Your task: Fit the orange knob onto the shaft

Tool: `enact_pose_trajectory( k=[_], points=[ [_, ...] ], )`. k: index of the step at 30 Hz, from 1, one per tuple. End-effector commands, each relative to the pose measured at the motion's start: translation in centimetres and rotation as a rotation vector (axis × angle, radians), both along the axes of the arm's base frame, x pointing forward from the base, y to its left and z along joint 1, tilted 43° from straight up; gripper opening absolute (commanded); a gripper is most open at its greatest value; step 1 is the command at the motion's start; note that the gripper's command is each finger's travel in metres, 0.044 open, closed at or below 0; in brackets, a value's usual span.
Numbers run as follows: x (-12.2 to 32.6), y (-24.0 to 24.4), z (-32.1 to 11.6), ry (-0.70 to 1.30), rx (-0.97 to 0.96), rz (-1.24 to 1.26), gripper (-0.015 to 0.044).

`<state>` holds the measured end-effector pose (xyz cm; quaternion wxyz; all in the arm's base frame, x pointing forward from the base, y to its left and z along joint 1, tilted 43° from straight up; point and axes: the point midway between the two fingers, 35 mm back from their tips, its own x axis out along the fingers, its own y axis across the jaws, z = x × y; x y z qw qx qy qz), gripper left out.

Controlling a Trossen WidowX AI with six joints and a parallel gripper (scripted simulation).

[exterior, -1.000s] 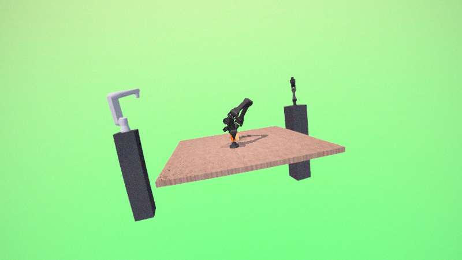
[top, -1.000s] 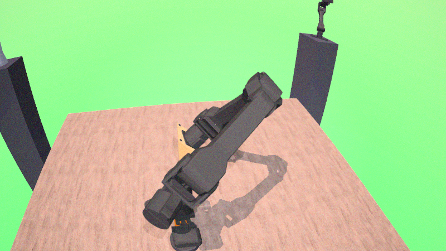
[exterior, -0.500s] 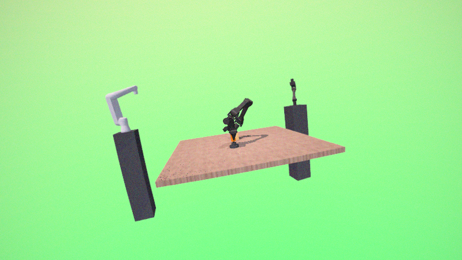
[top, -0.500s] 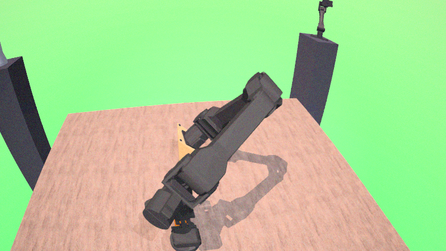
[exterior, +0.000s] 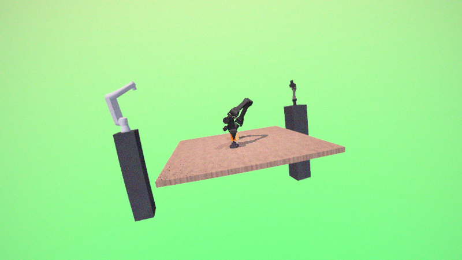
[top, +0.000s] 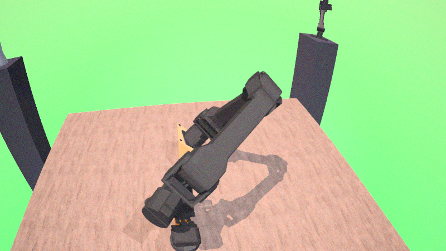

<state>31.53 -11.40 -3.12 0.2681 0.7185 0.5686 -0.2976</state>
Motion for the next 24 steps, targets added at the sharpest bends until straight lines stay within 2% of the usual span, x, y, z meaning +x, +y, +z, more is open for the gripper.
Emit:
enact_pose_trajectory(
  k=[1,24],
  points=[
    [0.13,-0.13,-0.13,0.017,0.002,-0.021,0.0],
    [0.06,-0.13,-0.07,0.035,0.007,-0.04,0.0]
  ],
)
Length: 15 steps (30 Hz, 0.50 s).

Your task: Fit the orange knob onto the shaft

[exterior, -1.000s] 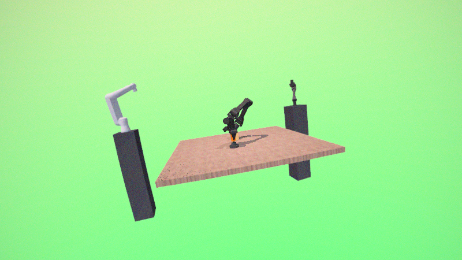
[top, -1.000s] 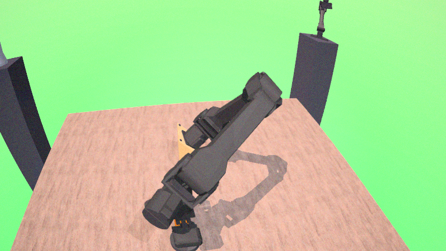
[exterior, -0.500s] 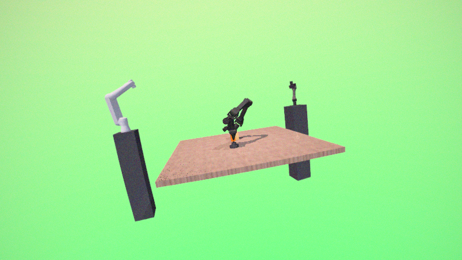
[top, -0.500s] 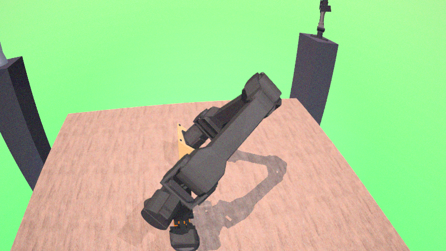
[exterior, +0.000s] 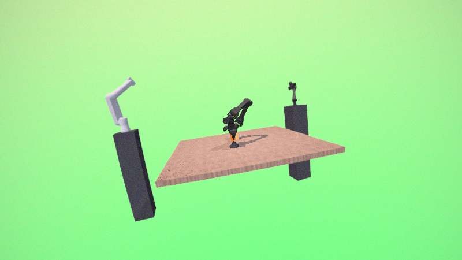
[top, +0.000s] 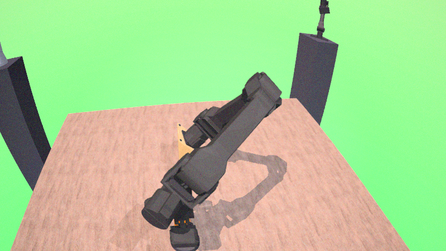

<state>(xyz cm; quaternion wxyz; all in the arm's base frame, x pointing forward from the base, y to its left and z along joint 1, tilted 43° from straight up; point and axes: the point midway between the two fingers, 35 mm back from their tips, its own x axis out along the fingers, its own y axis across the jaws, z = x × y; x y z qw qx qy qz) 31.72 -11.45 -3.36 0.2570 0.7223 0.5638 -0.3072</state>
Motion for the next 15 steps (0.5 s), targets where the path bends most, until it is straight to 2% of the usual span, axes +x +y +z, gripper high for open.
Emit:
enact_pose_trajectory(
  k=[1,15],
  points=[
    [-0.18,-0.06,0.18,0.025,0.005,-0.03,0.0],
    [-0.06,0.0,-0.05,0.03,0.007,-0.036,0.0]
  ],
)
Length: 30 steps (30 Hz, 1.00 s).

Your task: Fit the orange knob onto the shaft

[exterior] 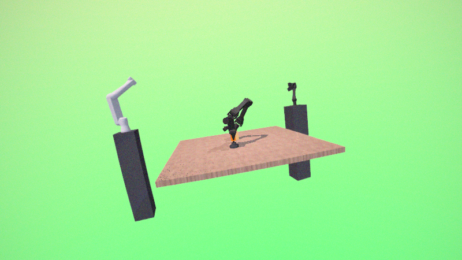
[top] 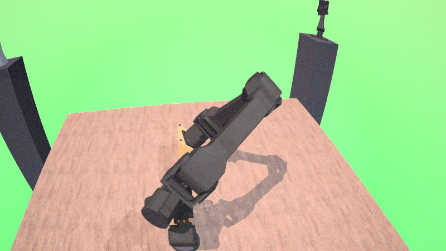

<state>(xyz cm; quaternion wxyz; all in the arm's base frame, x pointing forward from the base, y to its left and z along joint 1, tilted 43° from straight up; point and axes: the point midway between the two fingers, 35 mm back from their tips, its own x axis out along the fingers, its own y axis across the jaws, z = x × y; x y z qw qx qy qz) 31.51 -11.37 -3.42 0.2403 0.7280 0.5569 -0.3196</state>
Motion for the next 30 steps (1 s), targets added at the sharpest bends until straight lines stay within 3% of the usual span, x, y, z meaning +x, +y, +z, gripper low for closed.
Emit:
enact_pose_trajectory(
  k=[1,30],
  points=[
    [0.2,-0.1,0.0,0.0,-0.002,-0.003,0.0],
    [0.5,1.2,-1.3,-0.003,-0.002,0.0,0.0]
  ],
)
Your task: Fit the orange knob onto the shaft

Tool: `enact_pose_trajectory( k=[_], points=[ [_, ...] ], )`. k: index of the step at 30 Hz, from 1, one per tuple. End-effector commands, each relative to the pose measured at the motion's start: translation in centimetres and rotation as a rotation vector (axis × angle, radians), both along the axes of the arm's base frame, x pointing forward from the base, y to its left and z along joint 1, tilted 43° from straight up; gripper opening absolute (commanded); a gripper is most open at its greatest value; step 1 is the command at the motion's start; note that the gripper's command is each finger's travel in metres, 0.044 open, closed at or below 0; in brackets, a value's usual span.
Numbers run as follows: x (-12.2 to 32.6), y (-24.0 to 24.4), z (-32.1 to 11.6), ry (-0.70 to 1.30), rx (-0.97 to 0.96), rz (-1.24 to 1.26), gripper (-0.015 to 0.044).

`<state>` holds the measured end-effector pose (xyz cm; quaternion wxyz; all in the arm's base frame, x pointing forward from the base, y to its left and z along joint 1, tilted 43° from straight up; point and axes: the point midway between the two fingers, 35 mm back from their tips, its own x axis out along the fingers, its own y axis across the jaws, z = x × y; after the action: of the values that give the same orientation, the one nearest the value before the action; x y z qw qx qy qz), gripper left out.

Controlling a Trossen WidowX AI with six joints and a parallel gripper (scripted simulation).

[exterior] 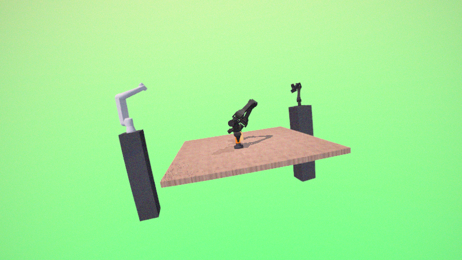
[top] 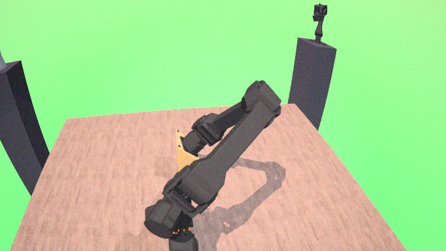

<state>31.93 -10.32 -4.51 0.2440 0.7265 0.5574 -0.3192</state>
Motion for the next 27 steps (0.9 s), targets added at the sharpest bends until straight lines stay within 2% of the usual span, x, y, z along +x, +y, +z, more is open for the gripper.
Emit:
enact_pose_trajectory(
  k=[1,10,27],
  points=[
    [0.04,0.23,-0.26,0.001,0.003,-0.005,0.0],
    [0.03,0.17,-0.21,0.0,0.0,0.0,0.0],
    [0.03,0.17,-0.21,0.0,0.0,0.0,0.044]
  ],
)
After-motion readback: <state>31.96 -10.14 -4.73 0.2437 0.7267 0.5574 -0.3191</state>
